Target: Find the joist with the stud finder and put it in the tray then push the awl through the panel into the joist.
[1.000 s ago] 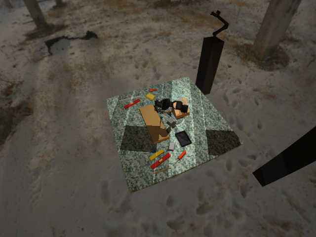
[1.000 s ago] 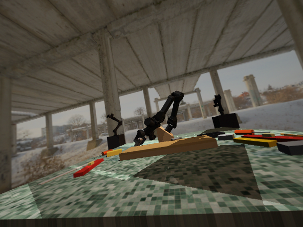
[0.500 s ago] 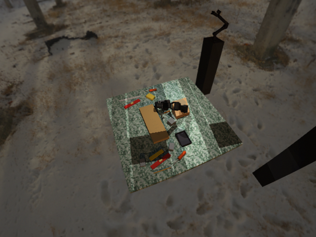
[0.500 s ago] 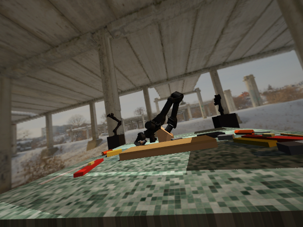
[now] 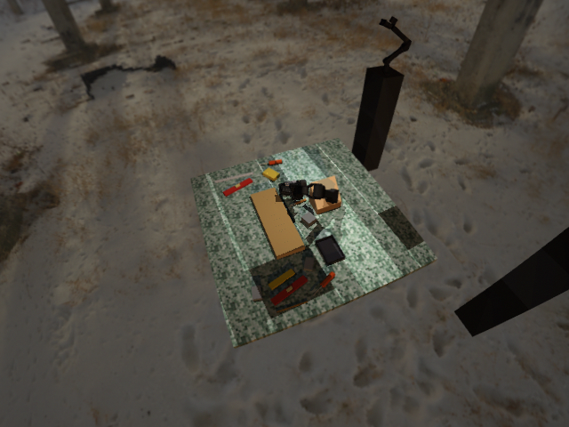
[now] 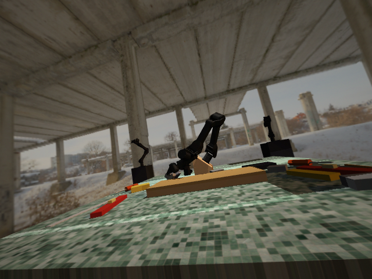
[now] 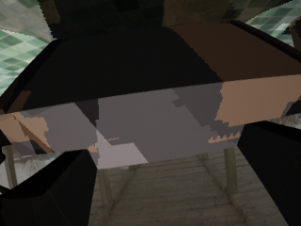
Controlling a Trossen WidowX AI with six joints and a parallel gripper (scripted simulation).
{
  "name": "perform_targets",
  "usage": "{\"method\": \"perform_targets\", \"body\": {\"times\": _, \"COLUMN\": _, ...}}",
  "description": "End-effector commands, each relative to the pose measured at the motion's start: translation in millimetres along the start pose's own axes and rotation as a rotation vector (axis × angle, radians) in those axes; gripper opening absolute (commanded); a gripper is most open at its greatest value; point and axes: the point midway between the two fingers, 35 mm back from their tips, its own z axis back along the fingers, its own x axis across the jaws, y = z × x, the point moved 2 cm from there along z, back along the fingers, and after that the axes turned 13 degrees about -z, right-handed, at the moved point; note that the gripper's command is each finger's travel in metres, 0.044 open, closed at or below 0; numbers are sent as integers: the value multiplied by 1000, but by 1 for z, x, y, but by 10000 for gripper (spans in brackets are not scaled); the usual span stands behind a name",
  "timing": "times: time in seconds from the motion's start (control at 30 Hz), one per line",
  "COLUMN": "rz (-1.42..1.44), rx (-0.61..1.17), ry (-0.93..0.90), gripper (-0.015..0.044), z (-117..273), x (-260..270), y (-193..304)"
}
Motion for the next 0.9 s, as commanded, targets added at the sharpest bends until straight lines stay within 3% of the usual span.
{"method": "perform_targets", "body": {"times": 0.0, "rz": -5, "rx": 4, "ry": 1, "gripper": 378, "z": 0, "x": 0, "y": 0}}
{"method": "perform_targets", "body": {"times": 0.87, "rz": 0, "rx": 0, "ry": 2, "gripper": 378, "z": 2, "x": 1, "y": -7}}
